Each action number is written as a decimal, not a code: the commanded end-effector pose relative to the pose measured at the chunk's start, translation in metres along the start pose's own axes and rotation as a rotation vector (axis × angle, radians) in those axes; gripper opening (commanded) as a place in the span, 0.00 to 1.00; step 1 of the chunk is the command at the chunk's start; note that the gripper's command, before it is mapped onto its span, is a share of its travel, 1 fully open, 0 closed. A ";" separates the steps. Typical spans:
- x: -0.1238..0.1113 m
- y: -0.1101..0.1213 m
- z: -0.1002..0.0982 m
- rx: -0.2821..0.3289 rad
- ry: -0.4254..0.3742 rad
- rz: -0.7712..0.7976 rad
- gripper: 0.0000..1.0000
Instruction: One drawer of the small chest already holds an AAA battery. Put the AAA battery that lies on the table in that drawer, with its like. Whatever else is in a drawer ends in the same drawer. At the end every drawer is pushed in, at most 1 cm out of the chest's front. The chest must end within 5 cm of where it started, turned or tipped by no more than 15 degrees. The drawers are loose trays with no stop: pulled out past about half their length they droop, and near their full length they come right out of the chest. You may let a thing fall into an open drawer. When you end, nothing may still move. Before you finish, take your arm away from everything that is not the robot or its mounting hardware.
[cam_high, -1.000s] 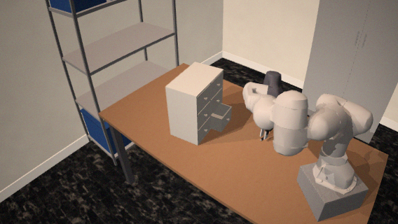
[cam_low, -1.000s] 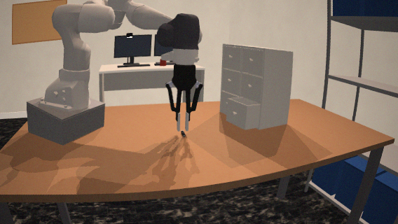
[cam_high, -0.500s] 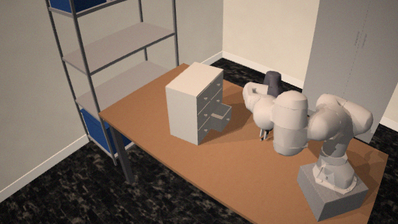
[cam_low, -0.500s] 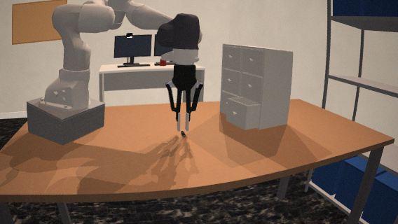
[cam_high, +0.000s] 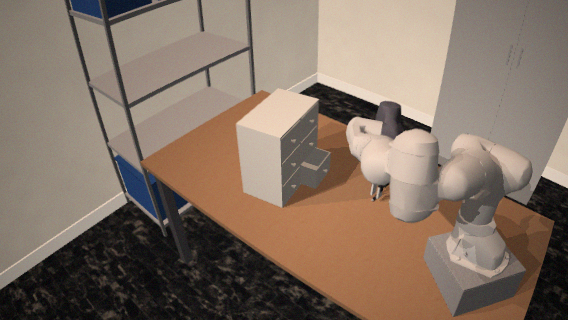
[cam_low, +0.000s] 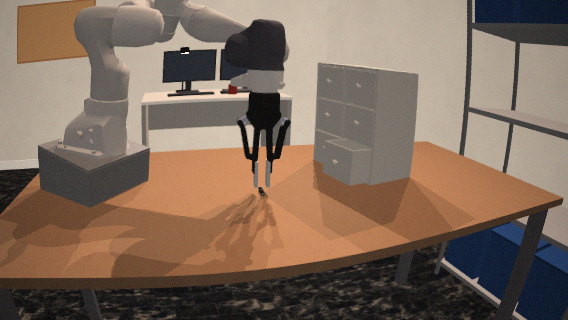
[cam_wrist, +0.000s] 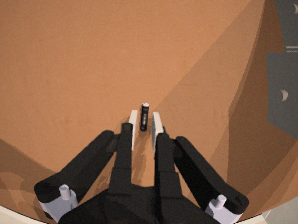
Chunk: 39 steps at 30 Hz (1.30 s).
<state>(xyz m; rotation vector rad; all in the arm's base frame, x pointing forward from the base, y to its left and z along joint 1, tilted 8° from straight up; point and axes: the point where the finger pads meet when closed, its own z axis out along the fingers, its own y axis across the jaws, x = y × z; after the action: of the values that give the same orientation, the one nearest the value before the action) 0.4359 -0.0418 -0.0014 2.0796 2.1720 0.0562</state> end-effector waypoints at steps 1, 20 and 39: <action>-0.001 0.002 0.000 -0.002 -0.004 -0.007 0.15; -0.001 0.002 0.000 -0.002 -0.004 -0.007 0.15; -0.001 0.002 0.017 -0.002 -0.003 -0.007 0.15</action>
<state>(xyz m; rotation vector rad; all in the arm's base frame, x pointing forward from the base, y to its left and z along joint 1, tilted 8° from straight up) 0.4369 -0.0428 -0.0179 2.0833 2.1735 0.0524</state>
